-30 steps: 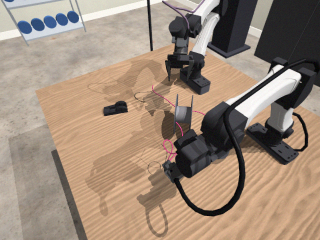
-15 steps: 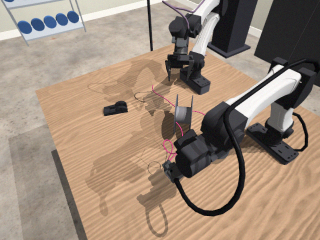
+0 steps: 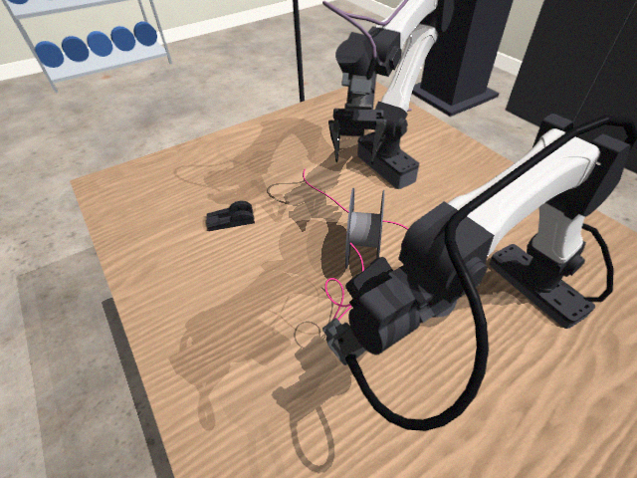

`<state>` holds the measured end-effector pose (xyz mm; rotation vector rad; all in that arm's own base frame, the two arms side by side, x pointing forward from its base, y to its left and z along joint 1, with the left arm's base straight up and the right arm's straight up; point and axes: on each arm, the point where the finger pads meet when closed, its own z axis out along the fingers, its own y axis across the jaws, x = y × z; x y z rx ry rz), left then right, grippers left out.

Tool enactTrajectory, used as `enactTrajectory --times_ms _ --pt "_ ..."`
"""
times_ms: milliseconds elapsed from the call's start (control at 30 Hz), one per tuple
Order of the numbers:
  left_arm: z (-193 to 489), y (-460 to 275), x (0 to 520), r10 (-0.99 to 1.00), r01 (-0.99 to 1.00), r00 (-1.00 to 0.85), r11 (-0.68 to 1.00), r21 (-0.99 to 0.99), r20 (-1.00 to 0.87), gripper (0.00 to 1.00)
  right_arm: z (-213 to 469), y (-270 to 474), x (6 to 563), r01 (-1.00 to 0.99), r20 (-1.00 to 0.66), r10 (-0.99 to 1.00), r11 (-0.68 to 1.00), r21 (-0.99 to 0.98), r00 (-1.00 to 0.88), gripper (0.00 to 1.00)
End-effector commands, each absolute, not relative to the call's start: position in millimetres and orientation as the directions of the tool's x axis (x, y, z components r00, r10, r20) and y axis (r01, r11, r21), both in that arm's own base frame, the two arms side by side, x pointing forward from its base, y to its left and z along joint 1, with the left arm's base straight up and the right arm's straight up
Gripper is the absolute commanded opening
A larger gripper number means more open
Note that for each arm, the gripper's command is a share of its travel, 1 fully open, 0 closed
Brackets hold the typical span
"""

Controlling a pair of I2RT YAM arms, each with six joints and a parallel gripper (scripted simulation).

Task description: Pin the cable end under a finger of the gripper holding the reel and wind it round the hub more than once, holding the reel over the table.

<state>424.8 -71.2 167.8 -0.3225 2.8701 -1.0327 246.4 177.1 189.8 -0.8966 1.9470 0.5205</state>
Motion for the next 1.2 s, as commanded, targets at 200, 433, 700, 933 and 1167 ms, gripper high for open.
enactTrajectory --times_ms 200,433,700,933,1167 --pt "168.8 -71.4 425.7 -0.216 -0.174 -0.976 0.742 -0.647 0.015 0.00 195.3 177.8 245.7 -0.770 -0.865 -0.387 0.638 0.000 -0.321 0.75" --pt "168.8 -71.4 425.7 -0.216 -0.174 -0.976 0.742 -0.647 0.015 0.00 195.3 177.8 245.7 -0.770 -0.865 -0.387 0.638 0.000 -0.321 0.75" --pt "167.1 -75.7 426.7 -0.209 -0.171 -0.978 0.743 -0.647 0.019 0.00 195.3 177.8 245.7 -0.770 -0.865 -0.387 0.638 0.000 -0.321 0.75" --pt "168.8 -76.3 427.2 -0.214 -0.175 -0.977 0.742 -0.647 0.019 0.00 195.3 177.8 245.7 -0.770 -0.865 -0.387 0.638 0.000 -0.321 0.75" --pt "167.2 -75.8 427.2 -0.216 -0.181 -0.976 0.741 -0.647 0.025 0.00 195.3 177.8 245.7 -0.770 -0.865 -0.387 0.638 0.000 -0.321 0.75"
